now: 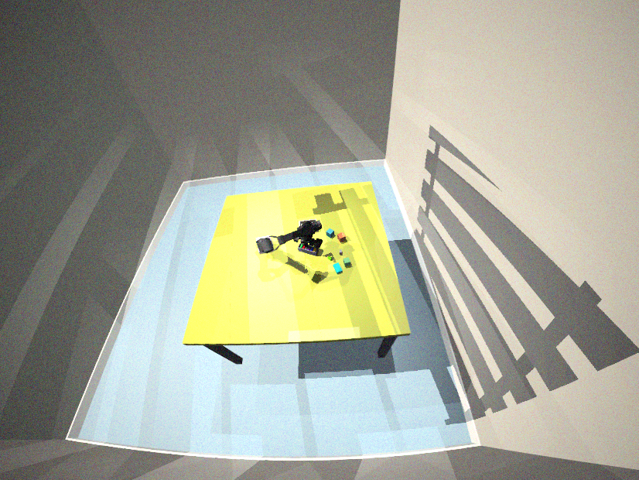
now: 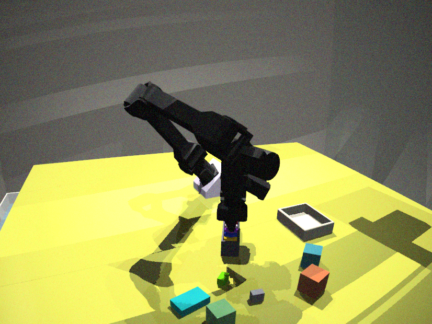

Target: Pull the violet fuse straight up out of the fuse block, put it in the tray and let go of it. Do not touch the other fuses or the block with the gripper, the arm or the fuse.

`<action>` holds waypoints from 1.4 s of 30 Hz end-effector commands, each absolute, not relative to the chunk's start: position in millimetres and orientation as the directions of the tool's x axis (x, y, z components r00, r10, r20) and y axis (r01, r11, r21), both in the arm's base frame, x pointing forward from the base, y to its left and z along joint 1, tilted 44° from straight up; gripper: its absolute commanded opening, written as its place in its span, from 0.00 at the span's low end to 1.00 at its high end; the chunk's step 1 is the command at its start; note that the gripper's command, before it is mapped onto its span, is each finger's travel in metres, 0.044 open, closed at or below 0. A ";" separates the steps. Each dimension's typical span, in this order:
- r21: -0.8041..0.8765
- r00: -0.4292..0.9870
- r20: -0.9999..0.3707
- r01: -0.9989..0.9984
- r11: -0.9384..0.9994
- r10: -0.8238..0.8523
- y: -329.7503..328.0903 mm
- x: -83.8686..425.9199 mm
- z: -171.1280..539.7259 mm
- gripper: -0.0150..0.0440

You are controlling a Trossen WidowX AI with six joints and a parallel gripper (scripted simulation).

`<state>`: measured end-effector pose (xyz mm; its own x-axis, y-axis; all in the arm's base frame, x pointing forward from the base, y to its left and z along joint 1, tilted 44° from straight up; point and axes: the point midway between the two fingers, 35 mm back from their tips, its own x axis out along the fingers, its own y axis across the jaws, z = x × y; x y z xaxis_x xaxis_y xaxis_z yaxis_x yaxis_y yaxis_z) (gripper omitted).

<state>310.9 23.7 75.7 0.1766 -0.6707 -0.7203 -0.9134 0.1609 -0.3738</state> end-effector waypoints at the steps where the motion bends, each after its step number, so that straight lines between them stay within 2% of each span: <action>1: -0.367 0.170 -0.716 -0.916 0.159 -0.677 19.1 309.6 71.8 0.38; 14: -0.367 0.170 -0.716 -0.916 0.159 -0.677 19.0 309.7 71.7 0.38; 25: -0.370 0.171 -0.720 -0.915 0.163 -0.673 20.1 310.1 72.5 0.25; 42: -0.369 0.171 -0.720 -0.915 0.162 -0.673 24.7 309.2 77.0 0.25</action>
<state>308.8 23.2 75.3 0.1701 -0.6748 -0.7182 -0.9168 0.1589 -0.3665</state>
